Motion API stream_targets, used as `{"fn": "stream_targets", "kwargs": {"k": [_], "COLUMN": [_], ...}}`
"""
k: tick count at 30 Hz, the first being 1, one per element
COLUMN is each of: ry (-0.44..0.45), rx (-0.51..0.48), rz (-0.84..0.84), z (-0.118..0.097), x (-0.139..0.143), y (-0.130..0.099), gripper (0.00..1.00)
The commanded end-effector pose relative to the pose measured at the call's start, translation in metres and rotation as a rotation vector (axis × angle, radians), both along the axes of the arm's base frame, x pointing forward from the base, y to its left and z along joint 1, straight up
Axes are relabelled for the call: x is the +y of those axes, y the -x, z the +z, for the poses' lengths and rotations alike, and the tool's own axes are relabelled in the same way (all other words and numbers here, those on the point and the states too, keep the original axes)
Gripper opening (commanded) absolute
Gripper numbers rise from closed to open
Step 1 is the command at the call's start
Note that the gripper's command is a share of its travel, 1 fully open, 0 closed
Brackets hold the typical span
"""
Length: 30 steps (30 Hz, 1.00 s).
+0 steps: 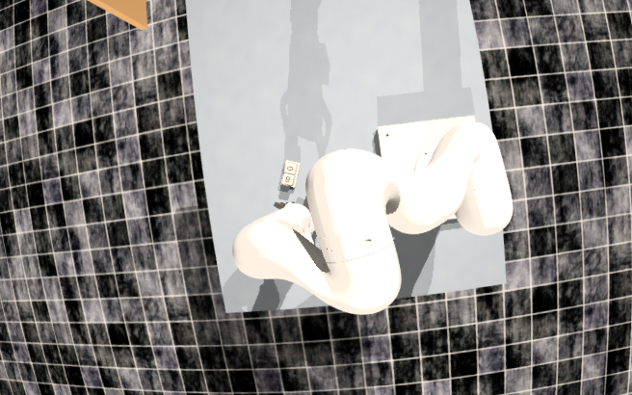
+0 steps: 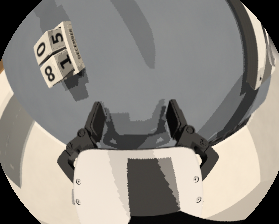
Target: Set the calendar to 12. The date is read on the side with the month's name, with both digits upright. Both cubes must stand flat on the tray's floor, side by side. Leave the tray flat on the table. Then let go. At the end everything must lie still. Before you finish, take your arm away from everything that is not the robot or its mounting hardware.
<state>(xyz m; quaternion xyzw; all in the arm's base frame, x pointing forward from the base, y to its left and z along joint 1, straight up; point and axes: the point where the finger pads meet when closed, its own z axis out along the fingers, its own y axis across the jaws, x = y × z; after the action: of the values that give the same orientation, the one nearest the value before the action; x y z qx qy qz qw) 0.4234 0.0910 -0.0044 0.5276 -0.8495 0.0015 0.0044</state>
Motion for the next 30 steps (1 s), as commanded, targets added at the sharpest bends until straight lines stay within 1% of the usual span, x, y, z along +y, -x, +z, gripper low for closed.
{"fn": "stream_targets", "kwargs": {"k": [1,15,18,24,26,30], "ry": [0.0,0.0,0.0,0.0,0.0,0.0], "rx": [-0.001,-0.001,-0.001,-0.001,-0.001,-0.001], "rz": [0.0,0.0,0.0,0.0,0.0,0.0], "z": [0.0,0.002,0.008,0.029,0.029,0.036], "x": [0.0,0.0,0.0,0.0,0.0,0.0], "y": [-0.001,-0.001,-0.001,-0.001,-0.001,-0.001], "gripper": [1.0,1.0,1.0,1.0,1.0,1.0]}}
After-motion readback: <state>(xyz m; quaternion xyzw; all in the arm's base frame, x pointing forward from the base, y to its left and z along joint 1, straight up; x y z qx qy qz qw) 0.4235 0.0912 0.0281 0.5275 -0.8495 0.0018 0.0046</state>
